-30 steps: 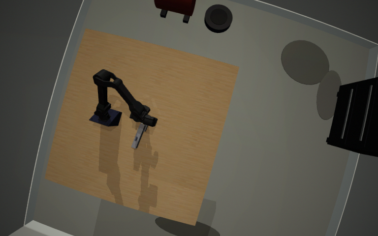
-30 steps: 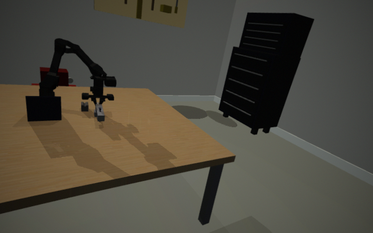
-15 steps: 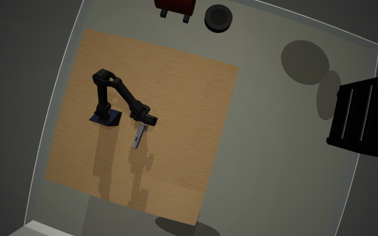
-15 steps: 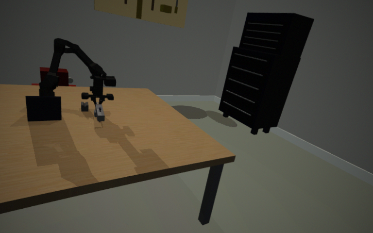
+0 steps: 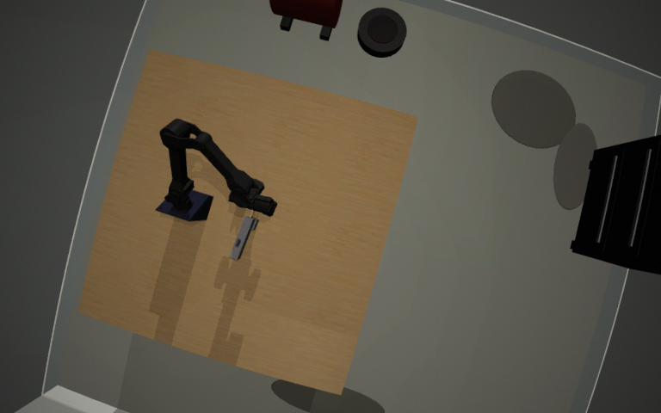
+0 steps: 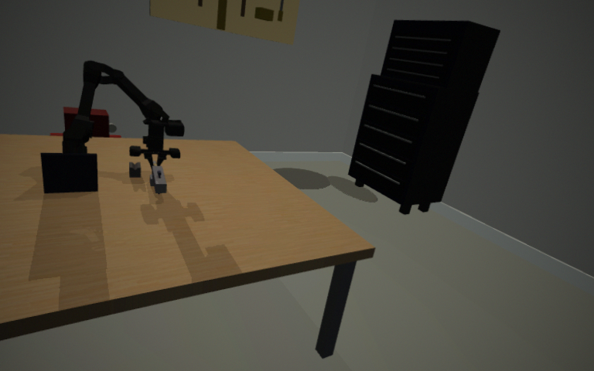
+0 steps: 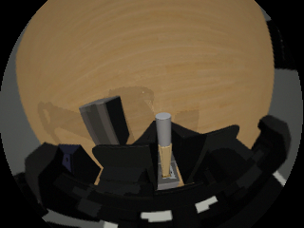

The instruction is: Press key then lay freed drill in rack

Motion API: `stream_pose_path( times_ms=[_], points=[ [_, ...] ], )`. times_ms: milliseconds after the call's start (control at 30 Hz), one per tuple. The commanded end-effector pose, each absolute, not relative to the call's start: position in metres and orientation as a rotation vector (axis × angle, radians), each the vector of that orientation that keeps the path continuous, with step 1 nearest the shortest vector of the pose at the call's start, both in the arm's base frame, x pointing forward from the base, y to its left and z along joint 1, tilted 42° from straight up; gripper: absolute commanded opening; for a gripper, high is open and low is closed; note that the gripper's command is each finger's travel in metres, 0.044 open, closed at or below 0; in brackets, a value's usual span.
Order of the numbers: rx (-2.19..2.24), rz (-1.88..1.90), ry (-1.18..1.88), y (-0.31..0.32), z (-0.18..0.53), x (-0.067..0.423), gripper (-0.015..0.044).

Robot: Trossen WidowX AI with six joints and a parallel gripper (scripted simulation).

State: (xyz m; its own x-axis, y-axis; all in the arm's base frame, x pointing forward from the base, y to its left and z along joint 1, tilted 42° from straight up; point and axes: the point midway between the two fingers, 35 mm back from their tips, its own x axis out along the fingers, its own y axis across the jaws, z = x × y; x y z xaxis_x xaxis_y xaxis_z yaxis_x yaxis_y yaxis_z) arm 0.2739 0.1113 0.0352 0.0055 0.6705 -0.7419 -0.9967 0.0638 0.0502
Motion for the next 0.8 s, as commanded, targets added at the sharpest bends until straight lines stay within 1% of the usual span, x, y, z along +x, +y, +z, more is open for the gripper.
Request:
stream_pose_path(
  times_ms=[0, 767],
  points=[
    [-0.594, 1.424, 0.697, 0.115, 0.043, 0.278, 0.0],
    [-0.593, 1.424, 0.695, 0.136, 0.065, 0.282, 0.0]
  ],
)
